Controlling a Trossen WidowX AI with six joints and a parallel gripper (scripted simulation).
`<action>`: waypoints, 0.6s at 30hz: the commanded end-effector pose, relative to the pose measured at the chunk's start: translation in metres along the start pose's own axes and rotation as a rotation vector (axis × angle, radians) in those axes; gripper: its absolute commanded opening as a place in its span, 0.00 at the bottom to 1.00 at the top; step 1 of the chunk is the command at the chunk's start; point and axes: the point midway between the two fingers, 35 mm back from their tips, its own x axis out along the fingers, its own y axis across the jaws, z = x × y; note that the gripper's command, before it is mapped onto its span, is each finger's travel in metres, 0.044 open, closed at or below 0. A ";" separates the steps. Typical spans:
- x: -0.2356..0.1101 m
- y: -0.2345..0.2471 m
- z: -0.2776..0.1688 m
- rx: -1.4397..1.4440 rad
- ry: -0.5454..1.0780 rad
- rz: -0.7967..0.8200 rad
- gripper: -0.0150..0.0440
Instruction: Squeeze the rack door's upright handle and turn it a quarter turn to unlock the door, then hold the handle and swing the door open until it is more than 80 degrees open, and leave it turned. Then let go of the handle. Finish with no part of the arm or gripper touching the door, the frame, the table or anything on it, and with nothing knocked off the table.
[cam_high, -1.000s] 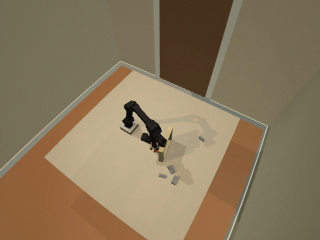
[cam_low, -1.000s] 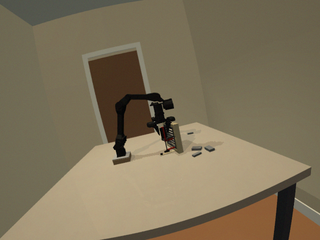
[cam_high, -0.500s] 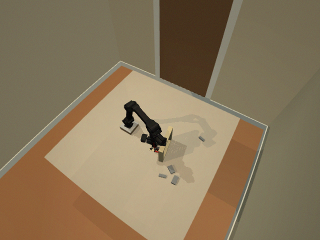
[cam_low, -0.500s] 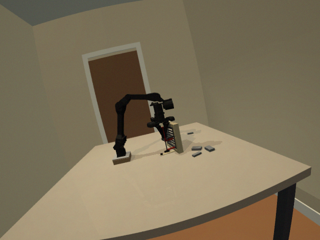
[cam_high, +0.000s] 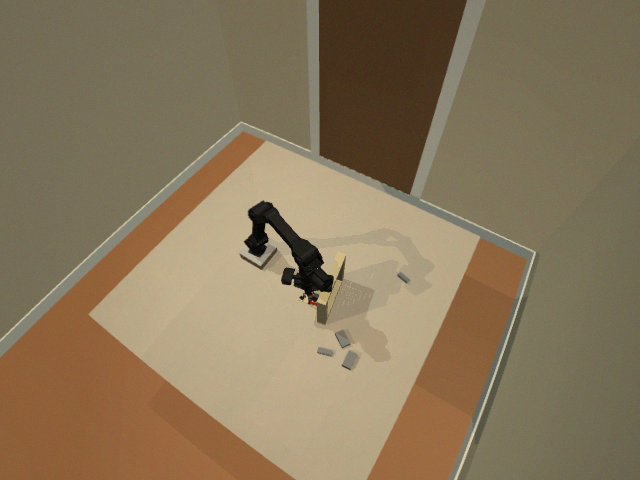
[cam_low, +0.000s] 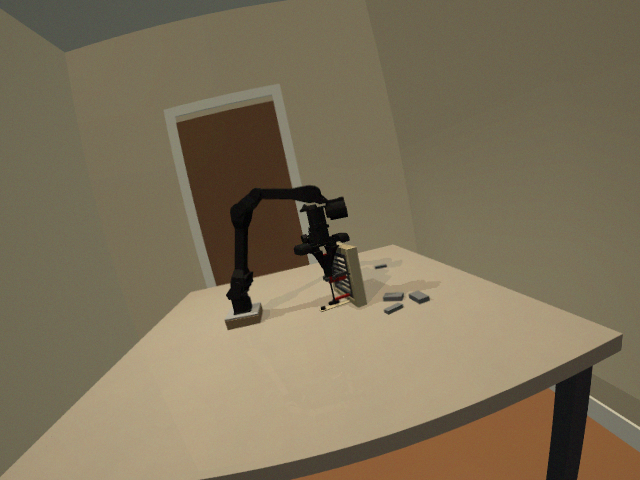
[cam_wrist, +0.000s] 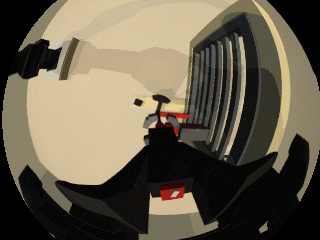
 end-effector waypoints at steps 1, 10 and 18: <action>0.000 0.000 0.000 0.000 -0.002 -0.001 0.29; 0.000 0.006 0.005 0.177 -0.002 0.000 0.29; 0.000 0.014 0.010 0.349 -0.002 0.001 0.29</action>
